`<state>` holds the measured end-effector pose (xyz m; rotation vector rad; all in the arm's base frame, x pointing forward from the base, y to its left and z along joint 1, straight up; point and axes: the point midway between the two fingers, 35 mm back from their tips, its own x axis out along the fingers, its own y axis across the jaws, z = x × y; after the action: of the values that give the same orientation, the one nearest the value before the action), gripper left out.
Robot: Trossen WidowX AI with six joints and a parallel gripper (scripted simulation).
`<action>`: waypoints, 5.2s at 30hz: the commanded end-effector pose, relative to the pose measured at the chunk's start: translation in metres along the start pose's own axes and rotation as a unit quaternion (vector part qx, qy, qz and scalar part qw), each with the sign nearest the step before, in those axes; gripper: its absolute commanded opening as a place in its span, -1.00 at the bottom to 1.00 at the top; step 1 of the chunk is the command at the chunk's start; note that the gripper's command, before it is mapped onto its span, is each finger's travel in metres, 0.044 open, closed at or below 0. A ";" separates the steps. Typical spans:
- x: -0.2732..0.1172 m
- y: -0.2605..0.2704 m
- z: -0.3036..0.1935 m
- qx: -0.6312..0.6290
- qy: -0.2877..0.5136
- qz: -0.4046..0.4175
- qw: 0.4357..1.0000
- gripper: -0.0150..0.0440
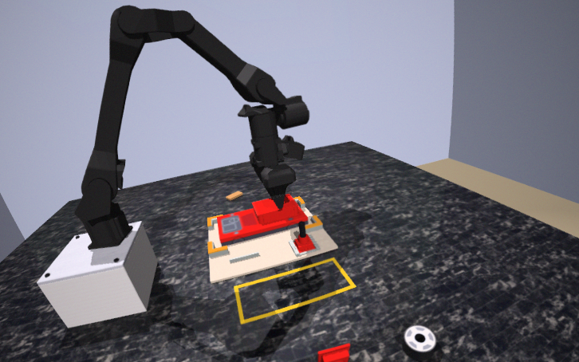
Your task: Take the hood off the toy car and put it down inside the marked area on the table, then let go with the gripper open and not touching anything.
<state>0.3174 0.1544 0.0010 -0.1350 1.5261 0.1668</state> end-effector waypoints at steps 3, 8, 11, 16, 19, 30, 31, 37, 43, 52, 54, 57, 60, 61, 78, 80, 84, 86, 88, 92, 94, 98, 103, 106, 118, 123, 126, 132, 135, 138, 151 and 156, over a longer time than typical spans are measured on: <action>0.007 -0.001 -0.003 0.001 0.004 -0.003 1.000 1.00; 0.007 -0.001 -0.003 0.001 0.004 -0.003 1.000 1.00; 0.008 -0.001 -0.003 0.001 0.004 -0.003 1.000 1.00; 0.011 -0.001 -0.003 0.001 0.004 -0.003 1.000 1.00; 0.012 -0.001 -0.003 0.001 0.004 -0.003 1.000 1.00; 0.018 -0.001 -0.003 0.001 0.004 -0.003 1.000 1.00; 0.018 -0.001 -0.003 0.001 0.004 -0.003 1.000 1.00; 0.021 -0.001 -0.003 0.001 0.004 -0.003 1.000 1.00; 0.024 -0.001 -0.004 0.001 0.004 -0.003 1.000 1.00; 0.023 0.000 -0.002 0.000 0.002 -0.001 1.000 0.62; 0.023 0.000 -0.002 0.000 0.002 -0.001 1.000 0.58; 0.023 0.000 -0.002 0.000 0.002 -0.001 1.000 0.51; 0.023 0.000 -0.002 0.000 0.002 -0.001 1.000 0.44; 0.023 0.000 -0.002 0.000 0.002 -0.001 1.000 0.35; 0.013 0.000 -0.002 0.000 0.002 -0.001 1.000 -0.49; 0.012 0.000 -0.002 0.000 0.002 -0.001 1.000 -0.49; 0.009 0.000 -0.002 0.000 0.002 -0.001 1.000 -0.49; 0.008 0.000 -0.002 0.000 0.002 -0.001 1.000 -0.49; 0.007 0.000 -0.002 0.000 0.002 -0.001 1.000 -0.49; 0.004 0.000 -0.002 0.000 0.003 -0.001 1.000 -0.49; 0.003 0.000 -0.002 0.000 0.003 -0.001 1.000 -0.49; 0.000 0.000 -0.002 0.000 0.003 -0.001 1.000 -0.49; -0.003 0.000 -0.002 0.000 0.003 -0.001 1.000 -0.49; -0.006 0.000 -0.002 0.000 0.003 -0.001 1.000 -0.49; -0.042 -0.001 -0.003 0.000 0.006 -0.002 1.000 -0.49; -0.043 -0.024 0.001 0.000 0.005 -0.003 1.000 -0.49; -0.044 -0.040 0.003 0.000 0.005 -0.004 1.000 -0.49; -0.045 -0.071 0.004 0.000 0.005 -0.005 1.000 -0.49; -0.046 -0.087 0.003 0.000 0.004 -0.006 1.000 -0.49; -0.046 -0.103 0.002 0.000 0.004 -0.006 1.000 -0.49; -0.050 -0.169 -0.011 0.000 0.004 -0.009 1.000 -0.49; -0.051 -0.193 -0.020 0.000 0.004 -0.010 1.000 -0.49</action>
<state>0.3370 -0.0299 0.0477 -0.1540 1.5299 0.1465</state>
